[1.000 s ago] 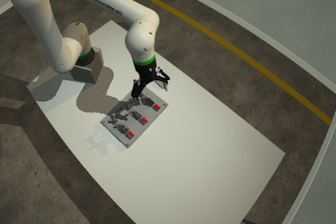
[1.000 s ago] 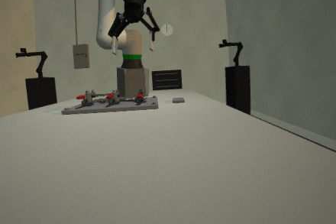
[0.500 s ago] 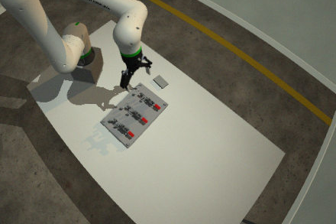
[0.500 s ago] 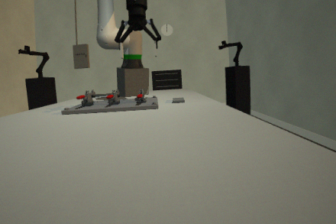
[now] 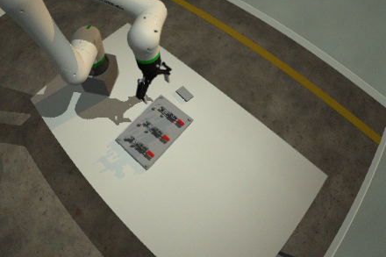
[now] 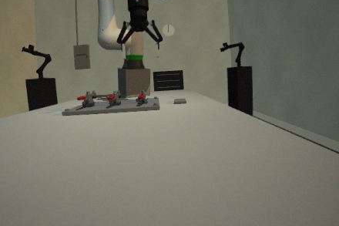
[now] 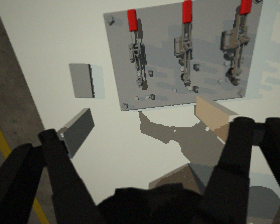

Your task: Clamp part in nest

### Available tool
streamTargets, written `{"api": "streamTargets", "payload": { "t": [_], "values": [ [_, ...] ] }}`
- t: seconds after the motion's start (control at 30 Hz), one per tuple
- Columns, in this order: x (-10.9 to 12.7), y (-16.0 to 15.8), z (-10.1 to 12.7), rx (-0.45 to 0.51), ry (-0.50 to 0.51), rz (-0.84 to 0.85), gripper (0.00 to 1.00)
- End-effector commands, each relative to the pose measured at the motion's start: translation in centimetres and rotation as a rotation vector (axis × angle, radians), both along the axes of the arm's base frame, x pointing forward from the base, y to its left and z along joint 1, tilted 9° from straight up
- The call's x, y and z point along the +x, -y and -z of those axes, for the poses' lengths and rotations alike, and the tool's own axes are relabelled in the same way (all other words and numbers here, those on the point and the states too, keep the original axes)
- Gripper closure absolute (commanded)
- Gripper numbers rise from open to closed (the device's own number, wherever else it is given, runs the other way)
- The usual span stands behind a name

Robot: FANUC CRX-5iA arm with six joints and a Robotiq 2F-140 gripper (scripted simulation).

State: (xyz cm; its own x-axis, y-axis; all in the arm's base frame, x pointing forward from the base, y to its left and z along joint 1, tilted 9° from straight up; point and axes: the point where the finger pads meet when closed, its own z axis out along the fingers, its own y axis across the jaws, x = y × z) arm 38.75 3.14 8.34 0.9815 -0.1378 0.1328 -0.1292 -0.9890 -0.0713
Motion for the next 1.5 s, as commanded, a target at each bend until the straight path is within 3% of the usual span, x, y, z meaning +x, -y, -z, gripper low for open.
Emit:
{"api": "streamTargets", "payload": {
  "t": [0.0, 0.03, 0.07, 1.17, 1.2, 1.47],
  "values": [
    [0.01, 0.0, -0.02, 0.0, 0.0, 0.0, 0.0],
    [0.01, 0.0, -0.02, 0.0, 0.0, 0.0, 0.0],
    [0.01, 0.0, -0.02, 0.0, 0.0, 0.0, 1.0],
    [0.01, 0.0, -0.02, 0.0, 0.0, 0.0, 1.0],
    [0.01, 0.0, -0.02, 0.0, 0.0, 0.0, 0.42],
    [0.01, 0.0, -0.02, 0.0, 0.0, 0.0, 0.42]
  ]
}}
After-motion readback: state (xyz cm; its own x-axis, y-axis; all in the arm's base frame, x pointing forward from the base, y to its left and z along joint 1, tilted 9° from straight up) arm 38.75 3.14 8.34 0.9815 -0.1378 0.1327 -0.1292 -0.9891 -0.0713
